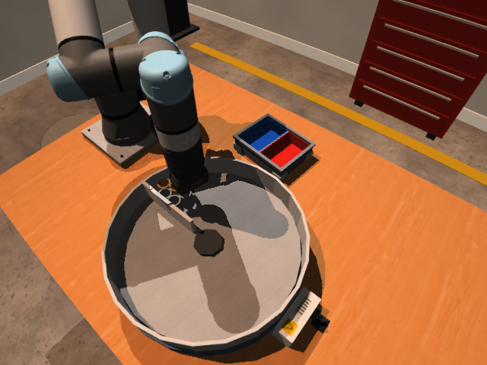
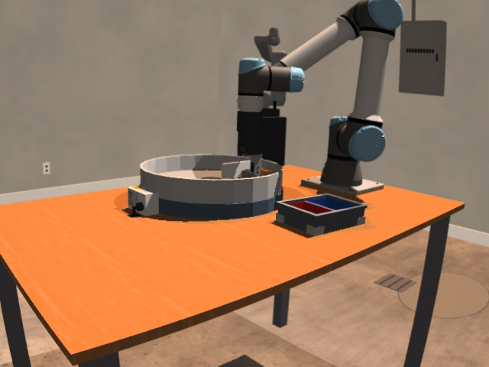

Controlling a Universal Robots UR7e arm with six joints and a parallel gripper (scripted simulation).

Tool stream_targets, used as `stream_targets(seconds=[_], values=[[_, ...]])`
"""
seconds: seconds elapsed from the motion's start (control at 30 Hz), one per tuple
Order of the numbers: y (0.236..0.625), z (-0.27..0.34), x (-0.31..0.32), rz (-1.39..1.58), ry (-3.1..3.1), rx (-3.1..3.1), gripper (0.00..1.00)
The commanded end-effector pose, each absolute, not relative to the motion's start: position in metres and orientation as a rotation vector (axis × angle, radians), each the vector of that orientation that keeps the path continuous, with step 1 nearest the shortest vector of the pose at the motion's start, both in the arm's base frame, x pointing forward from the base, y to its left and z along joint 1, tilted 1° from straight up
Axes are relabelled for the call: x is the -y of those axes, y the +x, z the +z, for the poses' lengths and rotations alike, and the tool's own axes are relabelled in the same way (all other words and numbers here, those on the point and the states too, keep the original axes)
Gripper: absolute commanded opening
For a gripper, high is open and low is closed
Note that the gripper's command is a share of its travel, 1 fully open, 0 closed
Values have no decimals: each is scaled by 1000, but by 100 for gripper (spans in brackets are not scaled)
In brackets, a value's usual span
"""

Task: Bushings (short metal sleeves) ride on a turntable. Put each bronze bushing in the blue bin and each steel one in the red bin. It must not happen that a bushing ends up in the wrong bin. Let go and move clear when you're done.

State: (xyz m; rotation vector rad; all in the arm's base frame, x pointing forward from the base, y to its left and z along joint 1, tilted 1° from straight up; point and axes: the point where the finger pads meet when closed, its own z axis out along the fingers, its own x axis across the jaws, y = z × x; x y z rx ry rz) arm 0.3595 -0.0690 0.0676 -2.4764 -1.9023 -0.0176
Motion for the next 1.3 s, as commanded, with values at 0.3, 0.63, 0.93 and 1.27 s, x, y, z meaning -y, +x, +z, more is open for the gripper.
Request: stream_targets(seconds=[0.3,0.63,0.93,1.27], values=[[360,60,69,-18,-2477,1903,40],[360,53,69,-18,-2477,1903,40],[360,53,69,-18,-2477,1903,0],[360,53,69,-19,-2477,1903,0]])
